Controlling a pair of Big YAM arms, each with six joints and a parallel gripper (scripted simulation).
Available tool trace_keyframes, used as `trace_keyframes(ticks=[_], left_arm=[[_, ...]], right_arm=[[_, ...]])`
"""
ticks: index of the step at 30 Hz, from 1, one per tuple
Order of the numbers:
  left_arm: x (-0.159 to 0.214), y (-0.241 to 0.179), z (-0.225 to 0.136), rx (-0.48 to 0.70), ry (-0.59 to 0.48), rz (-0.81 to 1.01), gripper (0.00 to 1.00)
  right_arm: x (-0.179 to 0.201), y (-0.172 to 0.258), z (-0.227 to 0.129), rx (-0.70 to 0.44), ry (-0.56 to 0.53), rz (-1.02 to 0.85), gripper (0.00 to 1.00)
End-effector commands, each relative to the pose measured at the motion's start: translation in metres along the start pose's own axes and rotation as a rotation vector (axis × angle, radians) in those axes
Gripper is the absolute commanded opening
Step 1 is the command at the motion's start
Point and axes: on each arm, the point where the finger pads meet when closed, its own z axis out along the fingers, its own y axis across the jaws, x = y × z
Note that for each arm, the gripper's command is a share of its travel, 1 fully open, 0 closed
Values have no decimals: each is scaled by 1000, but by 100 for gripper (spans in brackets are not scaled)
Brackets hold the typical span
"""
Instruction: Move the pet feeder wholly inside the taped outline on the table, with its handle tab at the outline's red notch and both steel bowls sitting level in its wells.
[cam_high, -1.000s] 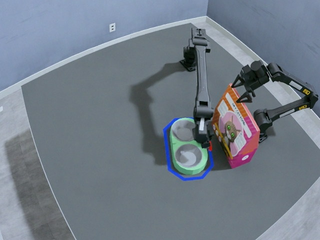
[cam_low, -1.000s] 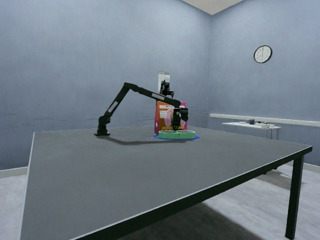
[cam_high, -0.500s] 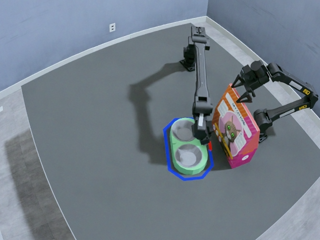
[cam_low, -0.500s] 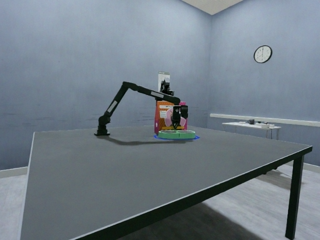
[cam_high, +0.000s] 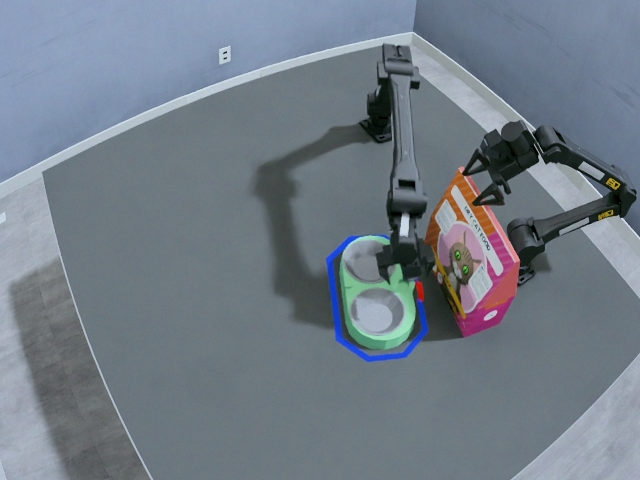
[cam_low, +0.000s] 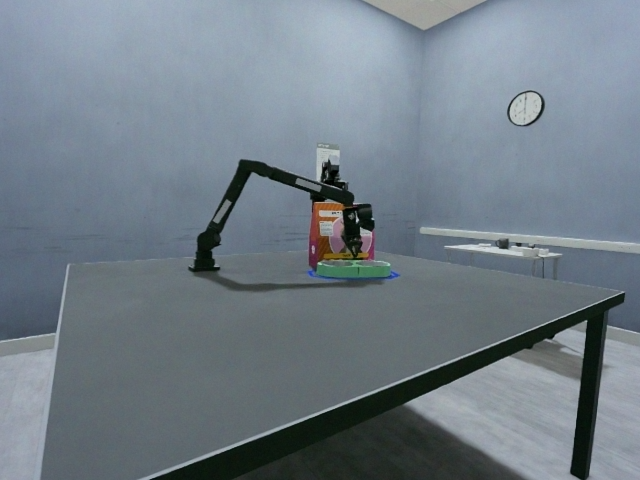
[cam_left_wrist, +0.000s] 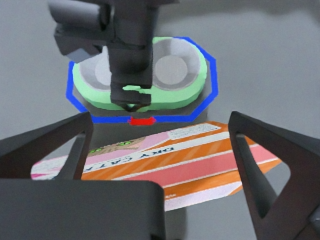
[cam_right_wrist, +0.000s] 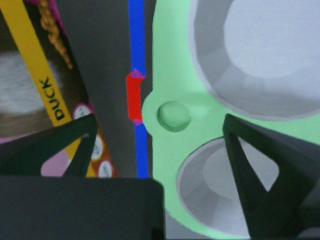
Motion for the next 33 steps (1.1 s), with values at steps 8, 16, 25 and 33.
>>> trace_keyframes(ticks=[8, 16, 25, 33], left_arm=[[-18, 0, -9, -1, -45, -13, 100], [-18, 0, -9, -1, -45, -13, 100], [-18, 0, -9, -1, -45, -13, 100], [-18, 0, -9, -1, -45, -13, 100]], right_arm=[[-8, 14, -32, 145, -349, -10, 100], [3, 12, -41, 214, -478, -5, 100], [-2, 7, -36, 225, -479, -12, 100], [-2, 7, -36, 225, -479, -12, 100]])
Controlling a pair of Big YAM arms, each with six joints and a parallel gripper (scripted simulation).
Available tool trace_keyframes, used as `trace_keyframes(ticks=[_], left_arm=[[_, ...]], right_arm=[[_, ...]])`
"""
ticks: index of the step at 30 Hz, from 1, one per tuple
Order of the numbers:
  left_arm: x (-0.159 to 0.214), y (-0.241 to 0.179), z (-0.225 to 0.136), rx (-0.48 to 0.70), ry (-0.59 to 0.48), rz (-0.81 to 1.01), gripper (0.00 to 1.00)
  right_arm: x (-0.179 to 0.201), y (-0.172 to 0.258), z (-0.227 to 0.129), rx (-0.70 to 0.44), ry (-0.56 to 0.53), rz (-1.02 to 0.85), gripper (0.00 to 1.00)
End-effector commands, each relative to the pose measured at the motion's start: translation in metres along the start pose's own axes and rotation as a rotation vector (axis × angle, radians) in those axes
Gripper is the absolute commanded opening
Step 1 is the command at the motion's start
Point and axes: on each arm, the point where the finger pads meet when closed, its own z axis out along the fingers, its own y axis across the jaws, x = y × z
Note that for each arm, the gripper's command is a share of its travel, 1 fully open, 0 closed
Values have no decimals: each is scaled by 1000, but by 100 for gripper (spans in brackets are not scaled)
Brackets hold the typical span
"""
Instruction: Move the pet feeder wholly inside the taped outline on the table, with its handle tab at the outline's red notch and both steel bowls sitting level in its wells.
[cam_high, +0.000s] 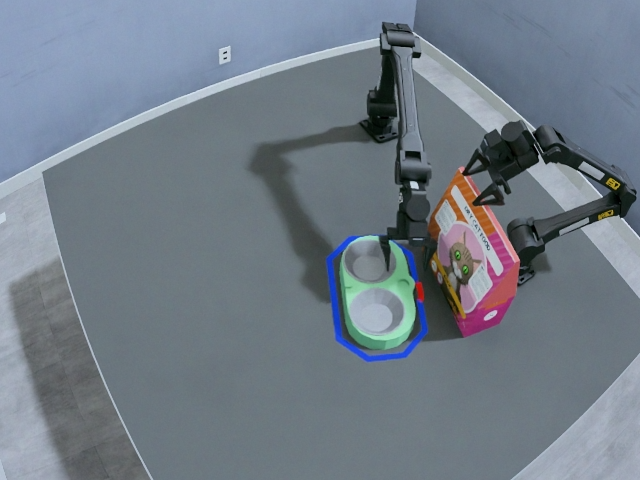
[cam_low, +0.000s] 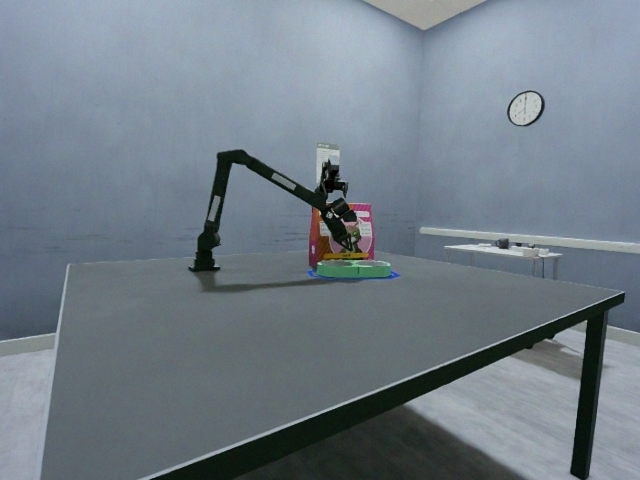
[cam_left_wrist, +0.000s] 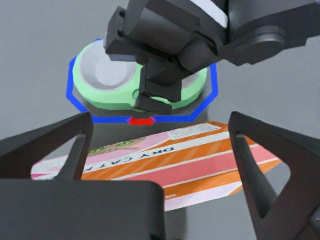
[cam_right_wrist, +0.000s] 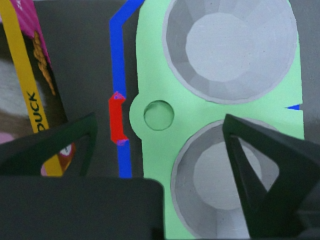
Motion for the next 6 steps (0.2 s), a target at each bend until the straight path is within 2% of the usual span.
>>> trace_keyframes(ticks=[1, 6], left_arm=[[-18, 0, -9, -1, -45, -13, 100], [-18, 0, -9, -1, -45, -13, 100]], right_arm=[[-23, 4, -9, -1, -61, 7, 100], [-23, 4, -9, -1, -61, 7, 100]])
